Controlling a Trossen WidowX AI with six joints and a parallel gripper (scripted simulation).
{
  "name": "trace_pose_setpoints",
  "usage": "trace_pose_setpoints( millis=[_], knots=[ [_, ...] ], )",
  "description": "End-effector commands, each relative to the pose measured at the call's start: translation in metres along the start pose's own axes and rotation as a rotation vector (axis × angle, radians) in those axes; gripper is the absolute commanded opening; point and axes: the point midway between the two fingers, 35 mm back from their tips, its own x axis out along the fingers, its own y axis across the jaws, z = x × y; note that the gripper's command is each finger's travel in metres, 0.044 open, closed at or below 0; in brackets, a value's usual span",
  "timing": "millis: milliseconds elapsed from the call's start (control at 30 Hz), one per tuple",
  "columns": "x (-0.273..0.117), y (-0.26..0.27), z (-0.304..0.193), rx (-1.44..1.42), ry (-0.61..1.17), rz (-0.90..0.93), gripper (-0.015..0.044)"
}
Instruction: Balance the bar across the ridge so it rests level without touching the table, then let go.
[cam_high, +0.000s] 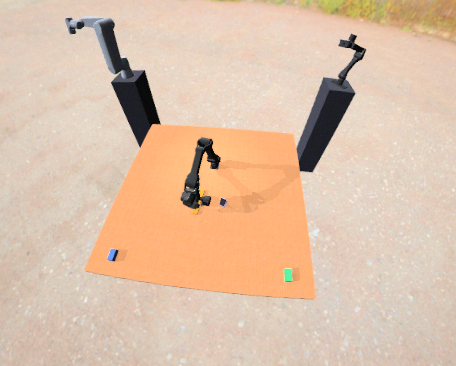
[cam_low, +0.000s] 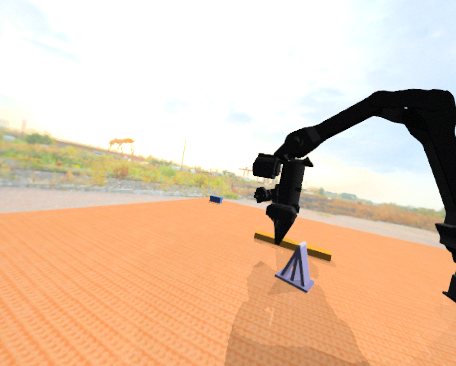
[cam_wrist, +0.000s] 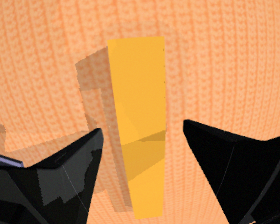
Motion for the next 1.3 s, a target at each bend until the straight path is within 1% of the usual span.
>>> trace_pose_setpoints(
  millis=[0, 200, 467, 600, 1267],
  knots=[
    [0.002, 0.001, 0.0, 0.006, 0.004, 0.005, 0.0315],
    [0.0, 0.0, 0.0, 0.0, 0.0, 0.0, 0.0157],
    [0.0, 0.0, 0.0, 0.0, 0.0, 0.0, 0.0104],
    [-0.006, 0.0, 0.001, 0.0, 0.0, 0.0, 0.0],
    [-0.057, 0.0, 0.006, 0.003, 0.002, 0.003, 0.0]
  ],
)
